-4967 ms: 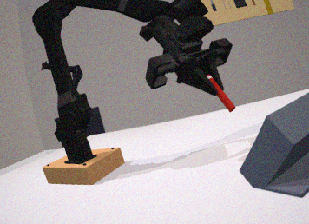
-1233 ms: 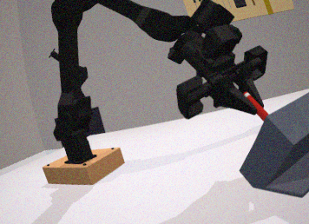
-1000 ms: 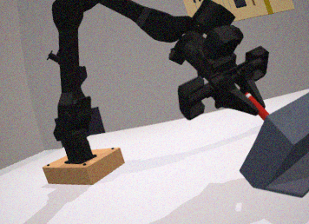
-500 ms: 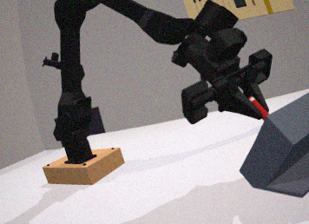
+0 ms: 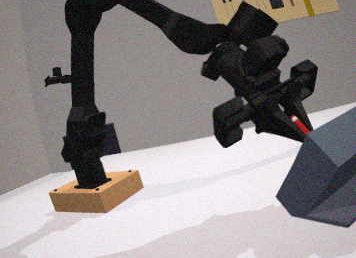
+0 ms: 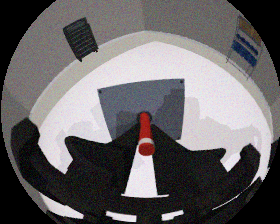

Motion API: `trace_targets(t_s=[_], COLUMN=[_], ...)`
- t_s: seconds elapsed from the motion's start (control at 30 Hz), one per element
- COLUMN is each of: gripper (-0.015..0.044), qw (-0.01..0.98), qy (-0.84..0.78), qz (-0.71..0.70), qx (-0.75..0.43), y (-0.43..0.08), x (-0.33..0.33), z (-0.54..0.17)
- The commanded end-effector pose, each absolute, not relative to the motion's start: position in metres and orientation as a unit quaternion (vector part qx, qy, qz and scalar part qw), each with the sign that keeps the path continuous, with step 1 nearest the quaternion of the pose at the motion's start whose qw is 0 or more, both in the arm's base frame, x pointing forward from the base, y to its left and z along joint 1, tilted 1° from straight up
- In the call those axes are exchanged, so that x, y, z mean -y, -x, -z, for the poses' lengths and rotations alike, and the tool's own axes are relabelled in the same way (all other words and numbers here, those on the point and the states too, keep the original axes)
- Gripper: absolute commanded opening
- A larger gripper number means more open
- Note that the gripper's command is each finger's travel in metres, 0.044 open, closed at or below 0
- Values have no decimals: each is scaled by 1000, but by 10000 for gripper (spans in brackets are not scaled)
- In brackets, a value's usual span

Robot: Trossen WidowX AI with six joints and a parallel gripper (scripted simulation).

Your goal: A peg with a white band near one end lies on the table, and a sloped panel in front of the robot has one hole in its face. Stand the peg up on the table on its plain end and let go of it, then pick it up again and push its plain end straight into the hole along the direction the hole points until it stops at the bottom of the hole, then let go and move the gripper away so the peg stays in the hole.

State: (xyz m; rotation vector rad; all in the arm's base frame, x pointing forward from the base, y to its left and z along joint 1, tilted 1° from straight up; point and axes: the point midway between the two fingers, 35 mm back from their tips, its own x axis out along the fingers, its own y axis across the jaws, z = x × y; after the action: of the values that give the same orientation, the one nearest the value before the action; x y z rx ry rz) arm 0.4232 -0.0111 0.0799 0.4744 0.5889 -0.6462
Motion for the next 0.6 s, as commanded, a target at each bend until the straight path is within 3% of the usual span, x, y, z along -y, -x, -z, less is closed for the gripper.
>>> trace_targets(t_s=[0.0, 0.57], gripper=[0, 0], qw=[880, 880], qy=[-228, -228], qz=[308, 308], qx=[-281, -280], y=[-427, -432], x=[12, 15], z=[-80, -76])
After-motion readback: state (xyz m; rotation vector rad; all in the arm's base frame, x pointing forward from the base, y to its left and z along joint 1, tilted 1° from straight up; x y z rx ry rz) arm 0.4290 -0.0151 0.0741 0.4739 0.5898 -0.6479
